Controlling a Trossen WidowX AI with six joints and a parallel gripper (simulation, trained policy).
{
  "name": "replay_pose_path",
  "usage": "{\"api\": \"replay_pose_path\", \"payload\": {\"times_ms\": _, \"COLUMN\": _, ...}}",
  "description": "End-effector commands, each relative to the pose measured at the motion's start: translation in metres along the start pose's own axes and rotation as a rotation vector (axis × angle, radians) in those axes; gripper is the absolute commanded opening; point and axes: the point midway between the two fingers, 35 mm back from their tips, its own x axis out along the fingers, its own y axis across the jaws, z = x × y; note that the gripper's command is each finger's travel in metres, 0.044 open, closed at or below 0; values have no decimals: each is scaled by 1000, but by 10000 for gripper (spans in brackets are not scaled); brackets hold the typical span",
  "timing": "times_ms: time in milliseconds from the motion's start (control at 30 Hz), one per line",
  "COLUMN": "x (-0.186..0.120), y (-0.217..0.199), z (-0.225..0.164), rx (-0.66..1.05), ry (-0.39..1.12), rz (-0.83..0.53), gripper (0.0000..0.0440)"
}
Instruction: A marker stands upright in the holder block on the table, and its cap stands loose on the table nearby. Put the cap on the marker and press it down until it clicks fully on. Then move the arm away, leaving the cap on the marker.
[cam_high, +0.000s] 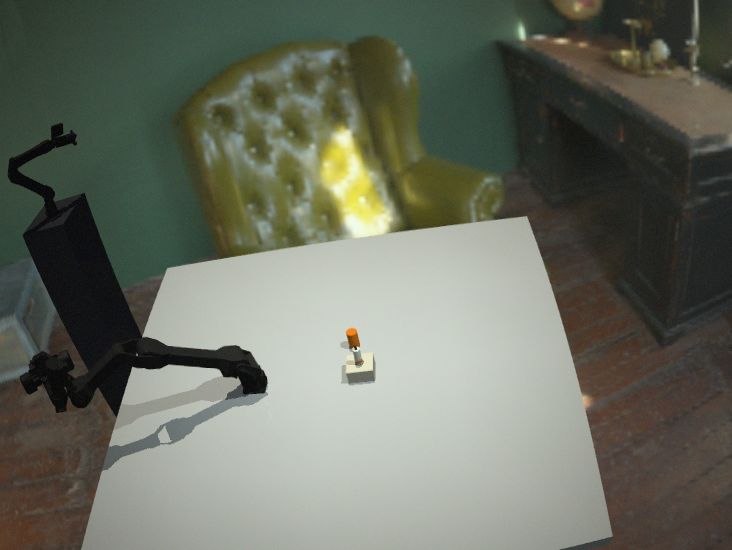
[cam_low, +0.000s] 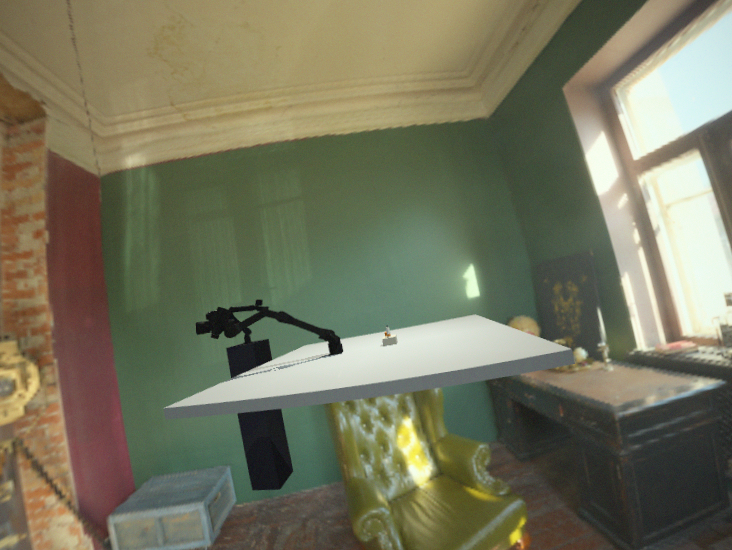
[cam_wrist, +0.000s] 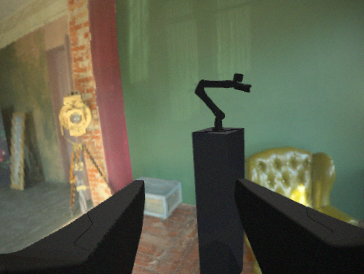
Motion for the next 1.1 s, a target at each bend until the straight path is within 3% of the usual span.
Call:
{"api": "replay_pose_path", "payload": {"times_ms": 0, "x": -12, "y": 8, "z": 10, "rx": -17, "ry": 0, "rz": 47, "gripper": 215}}
{"api": "replay_pose_path", "payload": {"times_ms": 1067, "x": -153, "y": 62, "z": 61, "rx": -161, "ry": 29, "rz": 475, "gripper": 269}}
